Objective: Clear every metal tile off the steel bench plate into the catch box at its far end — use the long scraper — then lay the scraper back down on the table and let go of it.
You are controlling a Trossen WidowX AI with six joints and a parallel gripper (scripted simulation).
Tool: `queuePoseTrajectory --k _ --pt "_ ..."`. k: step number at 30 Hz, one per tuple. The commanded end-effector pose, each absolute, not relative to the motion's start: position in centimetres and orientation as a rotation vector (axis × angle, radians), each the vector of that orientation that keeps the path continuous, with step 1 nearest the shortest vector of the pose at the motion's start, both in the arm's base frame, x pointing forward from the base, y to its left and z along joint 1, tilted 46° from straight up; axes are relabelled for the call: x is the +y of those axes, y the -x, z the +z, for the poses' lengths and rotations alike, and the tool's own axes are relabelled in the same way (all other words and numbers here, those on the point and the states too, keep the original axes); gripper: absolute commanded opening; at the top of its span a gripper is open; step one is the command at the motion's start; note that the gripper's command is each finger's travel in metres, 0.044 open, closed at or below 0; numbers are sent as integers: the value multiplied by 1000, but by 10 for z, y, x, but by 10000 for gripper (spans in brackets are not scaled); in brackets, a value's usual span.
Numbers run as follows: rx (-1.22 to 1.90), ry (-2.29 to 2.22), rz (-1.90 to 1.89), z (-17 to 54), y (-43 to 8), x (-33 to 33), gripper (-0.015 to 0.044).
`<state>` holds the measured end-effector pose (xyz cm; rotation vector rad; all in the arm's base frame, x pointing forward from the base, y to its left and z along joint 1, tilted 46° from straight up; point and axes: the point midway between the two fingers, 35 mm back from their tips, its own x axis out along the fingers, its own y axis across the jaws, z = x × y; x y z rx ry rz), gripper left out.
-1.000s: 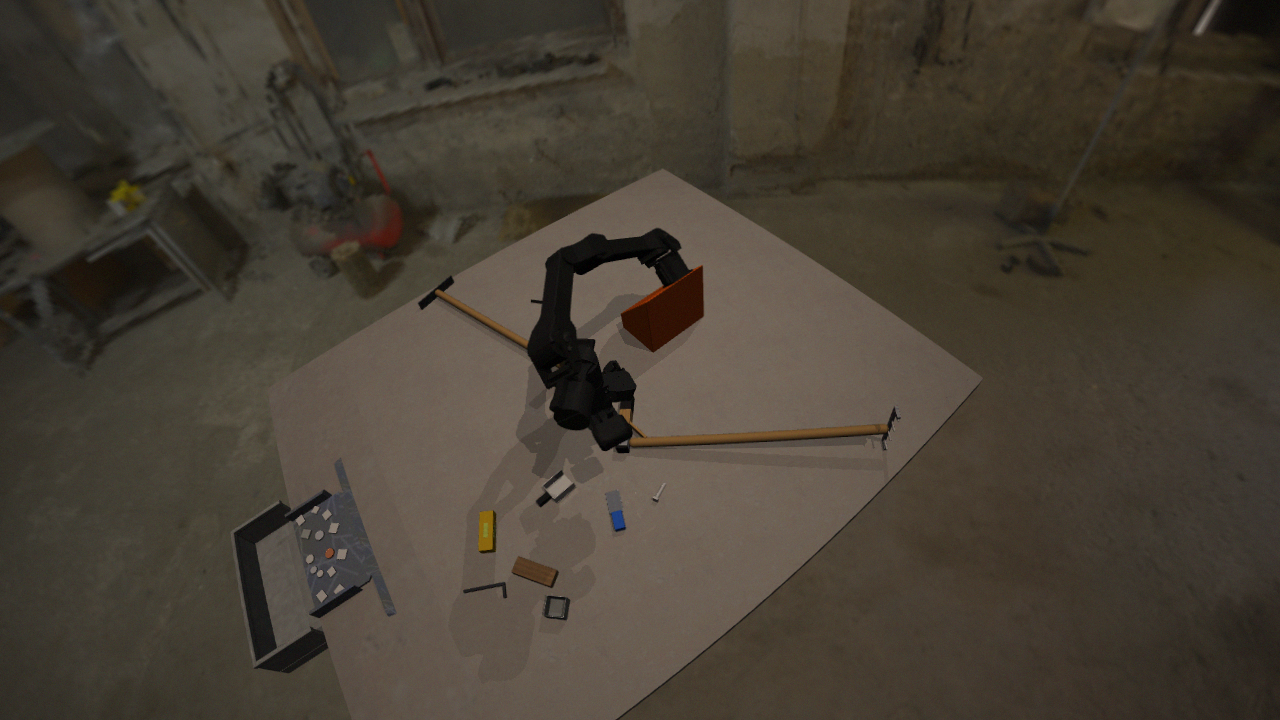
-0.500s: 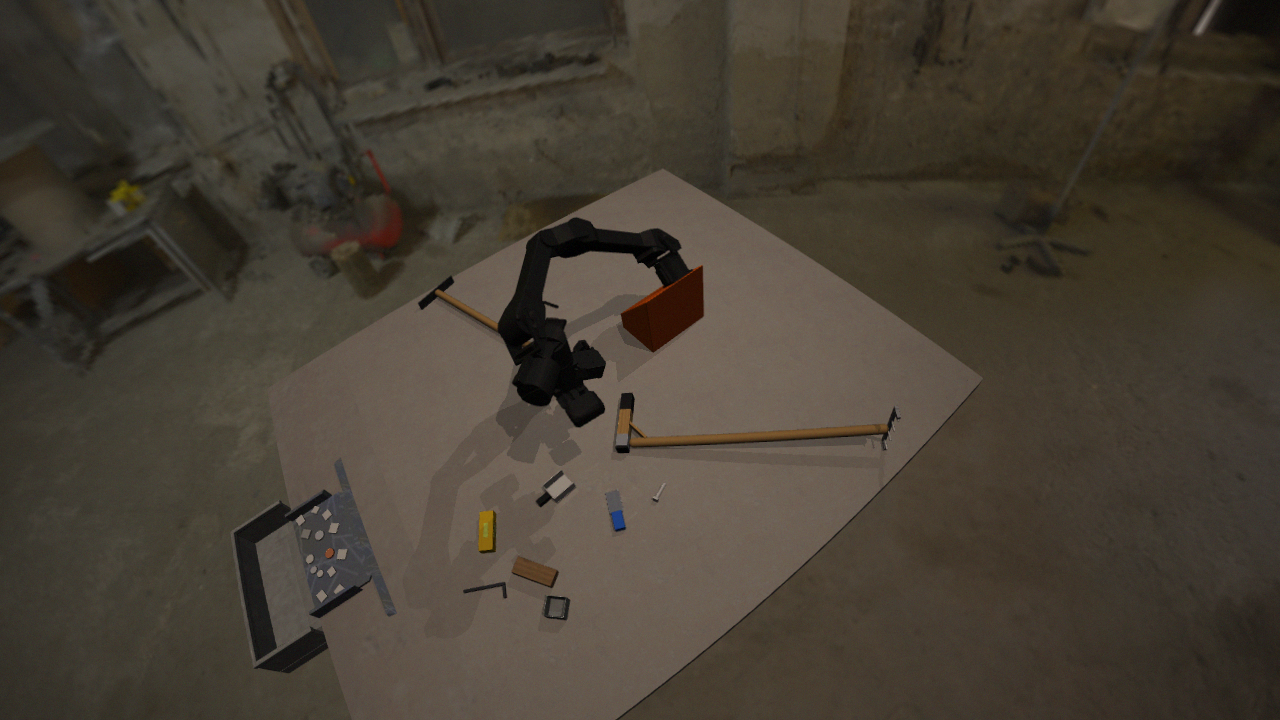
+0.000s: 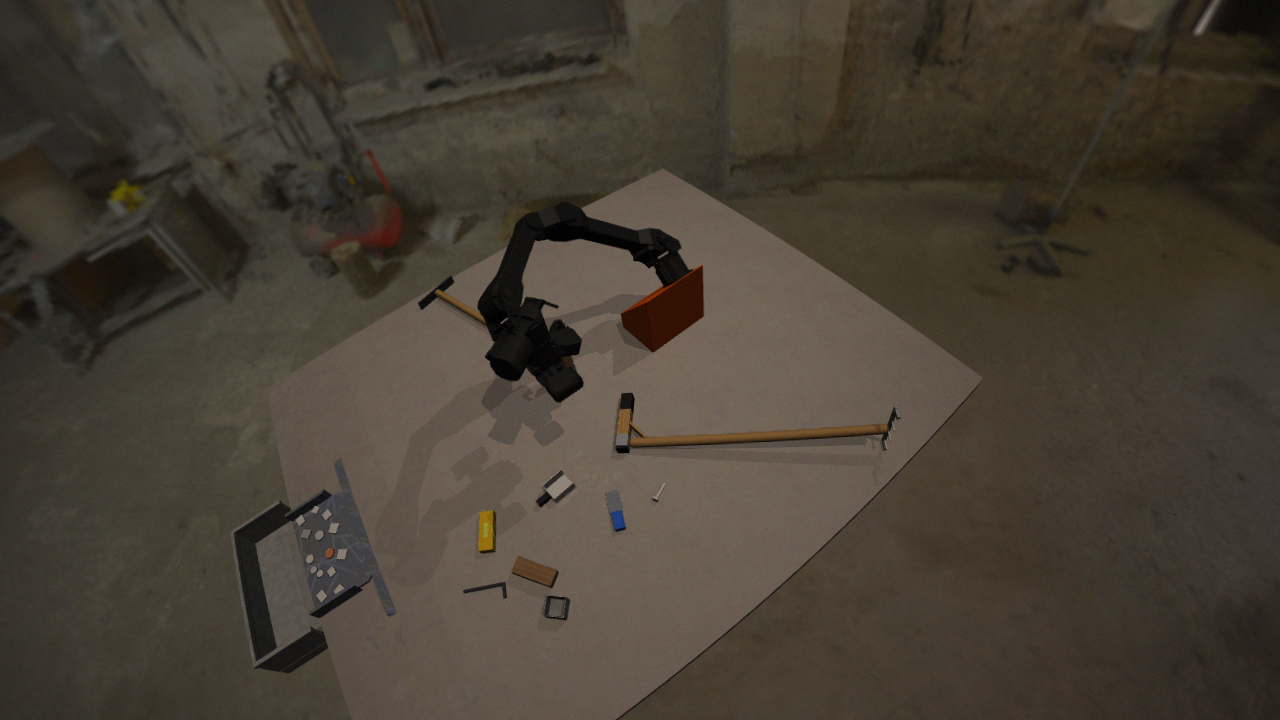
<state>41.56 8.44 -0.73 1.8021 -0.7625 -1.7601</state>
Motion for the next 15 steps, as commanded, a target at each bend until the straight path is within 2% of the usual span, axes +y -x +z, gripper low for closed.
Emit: queuePoseTrajectory --k 1,15 --pt "-742 -1777 -1762 7 -414 69 0" --pt "-679 -1717 -1768 51 -402 29 0"
